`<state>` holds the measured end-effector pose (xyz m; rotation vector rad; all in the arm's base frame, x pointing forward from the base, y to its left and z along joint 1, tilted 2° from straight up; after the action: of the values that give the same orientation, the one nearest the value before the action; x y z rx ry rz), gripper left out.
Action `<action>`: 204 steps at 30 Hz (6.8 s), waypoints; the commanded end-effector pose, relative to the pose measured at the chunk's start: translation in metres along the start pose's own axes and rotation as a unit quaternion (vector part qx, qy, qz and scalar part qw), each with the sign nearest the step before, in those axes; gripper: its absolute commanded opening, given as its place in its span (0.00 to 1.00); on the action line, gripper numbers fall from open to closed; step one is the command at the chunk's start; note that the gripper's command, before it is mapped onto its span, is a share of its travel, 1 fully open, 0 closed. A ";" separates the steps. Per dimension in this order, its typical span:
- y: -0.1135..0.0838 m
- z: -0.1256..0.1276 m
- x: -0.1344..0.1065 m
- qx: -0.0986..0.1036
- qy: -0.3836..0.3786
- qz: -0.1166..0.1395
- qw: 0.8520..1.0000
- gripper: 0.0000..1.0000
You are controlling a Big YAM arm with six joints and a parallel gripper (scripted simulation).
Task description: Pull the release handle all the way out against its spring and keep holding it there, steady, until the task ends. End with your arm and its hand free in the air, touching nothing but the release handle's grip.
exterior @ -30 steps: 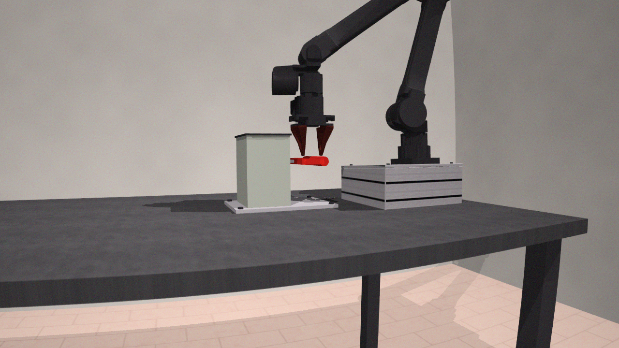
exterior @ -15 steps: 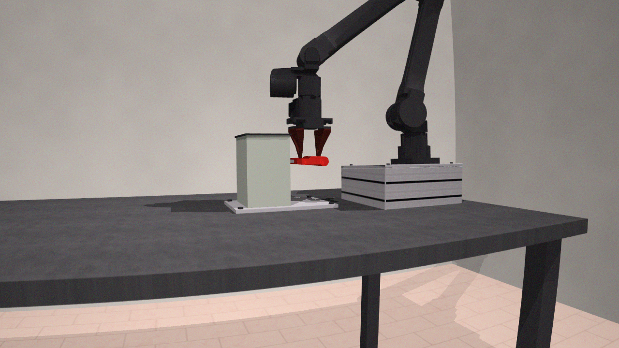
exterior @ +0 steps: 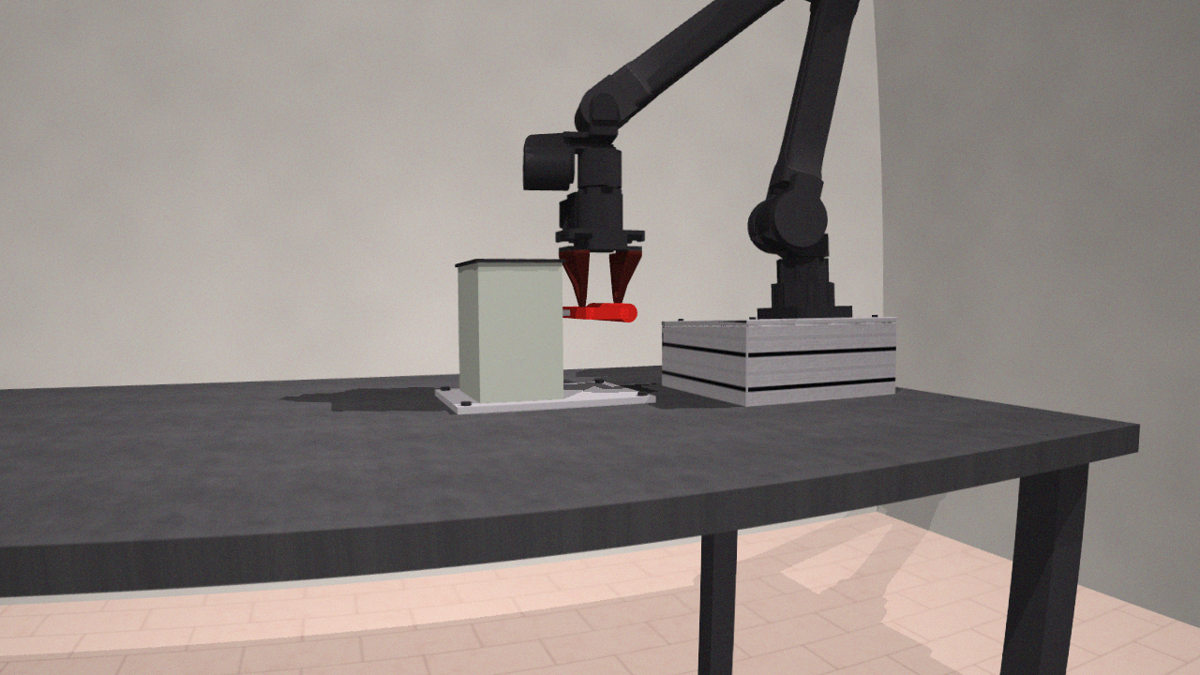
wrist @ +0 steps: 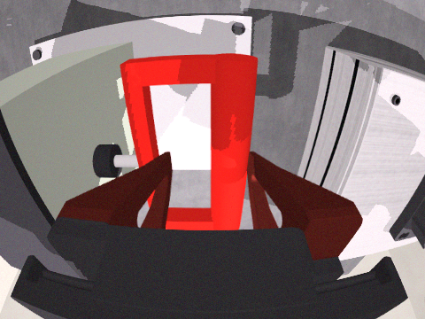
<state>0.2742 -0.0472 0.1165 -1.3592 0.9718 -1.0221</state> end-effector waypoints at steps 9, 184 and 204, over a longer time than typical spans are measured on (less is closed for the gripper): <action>0.008 0.001 0.002 0.003 0.005 -0.002 1.000 0.48; 0.015 -0.058 -0.015 -0.006 -0.006 0.005 1.000 0.00; 0.015 -0.076 -0.020 -0.019 -0.005 0.008 1.000 0.00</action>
<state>0.2305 -0.0475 0.1028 -1.3202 0.9211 -1.0402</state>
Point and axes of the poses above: the point where the finger pads meet when closed, its own y axis out along the fingers, its own z axis across the jaws, x = y × z, the point moved 9 cm from there along -y, back along the fingers, and after that the axes turned 14 degrees about -y, right-handed, at the moved point
